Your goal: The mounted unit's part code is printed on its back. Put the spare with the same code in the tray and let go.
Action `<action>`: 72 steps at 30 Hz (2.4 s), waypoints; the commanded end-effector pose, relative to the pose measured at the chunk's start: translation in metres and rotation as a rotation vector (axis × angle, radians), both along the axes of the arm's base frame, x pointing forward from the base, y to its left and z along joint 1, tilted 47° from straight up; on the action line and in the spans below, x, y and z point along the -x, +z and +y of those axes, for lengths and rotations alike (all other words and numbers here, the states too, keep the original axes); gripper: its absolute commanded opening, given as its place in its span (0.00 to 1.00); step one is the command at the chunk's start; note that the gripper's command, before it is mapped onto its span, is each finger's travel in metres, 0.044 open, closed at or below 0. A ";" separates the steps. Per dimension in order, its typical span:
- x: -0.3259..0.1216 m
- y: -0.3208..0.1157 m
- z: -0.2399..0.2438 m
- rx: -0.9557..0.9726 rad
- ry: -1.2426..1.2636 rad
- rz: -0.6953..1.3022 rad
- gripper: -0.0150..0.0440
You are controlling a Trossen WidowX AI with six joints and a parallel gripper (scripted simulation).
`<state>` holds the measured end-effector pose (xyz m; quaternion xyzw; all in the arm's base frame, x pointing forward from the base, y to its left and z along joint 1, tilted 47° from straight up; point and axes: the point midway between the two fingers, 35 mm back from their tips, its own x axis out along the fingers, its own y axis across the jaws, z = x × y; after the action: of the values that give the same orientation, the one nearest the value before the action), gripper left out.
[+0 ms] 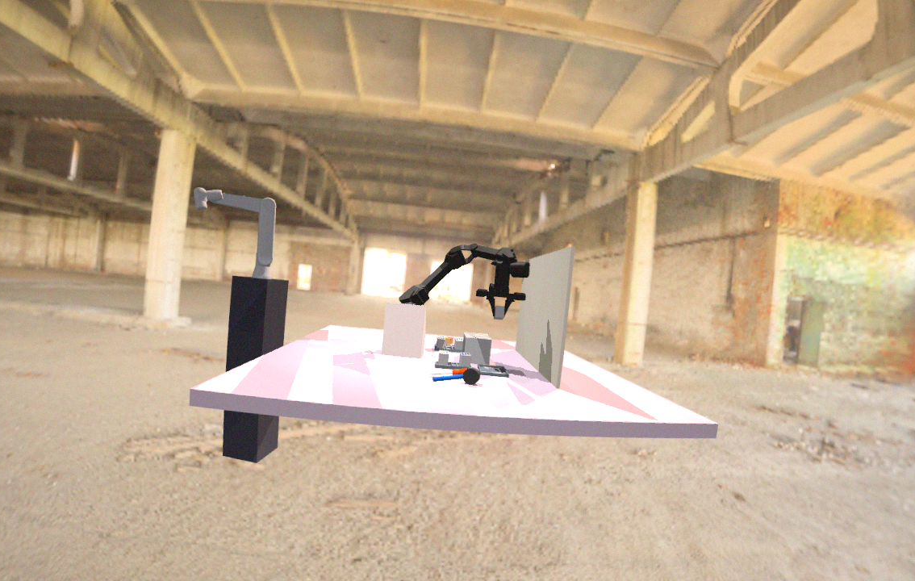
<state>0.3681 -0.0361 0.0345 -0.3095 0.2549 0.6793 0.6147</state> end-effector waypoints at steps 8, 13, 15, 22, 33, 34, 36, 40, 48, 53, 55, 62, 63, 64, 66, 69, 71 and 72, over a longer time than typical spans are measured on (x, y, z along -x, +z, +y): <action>-0.003 -0.051 -0.043 -0.021 0.019 -0.014 0.25; 0.000 -0.075 -0.059 -0.038 0.029 -0.019 0.25; 0.002 -0.085 -0.065 -0.046 0.033 -0.022 0.25; 0.006 -0.102 -0.076 -0.059 0.039 -0.027 0.25; 0.004 -0.108 -0.072 -0.058 0.039 -0.027 0.25; 0.004 -0.109 -0.071 -0.058 0.039 -0.027 0.25; 0.003 -0.111 -0.069 -0.058 0.038 -0.027 0.25; 0.003 -0.114 -0.066 -0.057 0.038 -0.027 0.25; 0.002 -0.121 -0.060 -0.056 0.038 -0.028 0.25; 0.001 -0.126 -0.056 -0.056 0.038 -0.028 0.25; 0.001 -0.127 -0.054 -0.056 0.038 -0.028 0.25; 0.001 -0.133 -0.048 -0.055 0.037 -0.028 0.25; 0.001 -0.134 -0.047 -0.055 0.037 -0.028 0.25; 0.001 -0.135 -0.047 -0.055 0.037 -0.028 0.25; 0.001 -0.137 -0.045 -0.055 0.037 -0.028 0.25; 0.001 -0.139 -0.042 -0.055 0.037 -0.028 0.25; 0.001 -0.141 -0.041 -0.055 0.037 -0.028 0.25; 0.001 -0.142 -0.040 -0.055 0.037 -0.028 0.25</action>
<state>0.3675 -0.0783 -0.1044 -0.3086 0.2218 0.6950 0.6103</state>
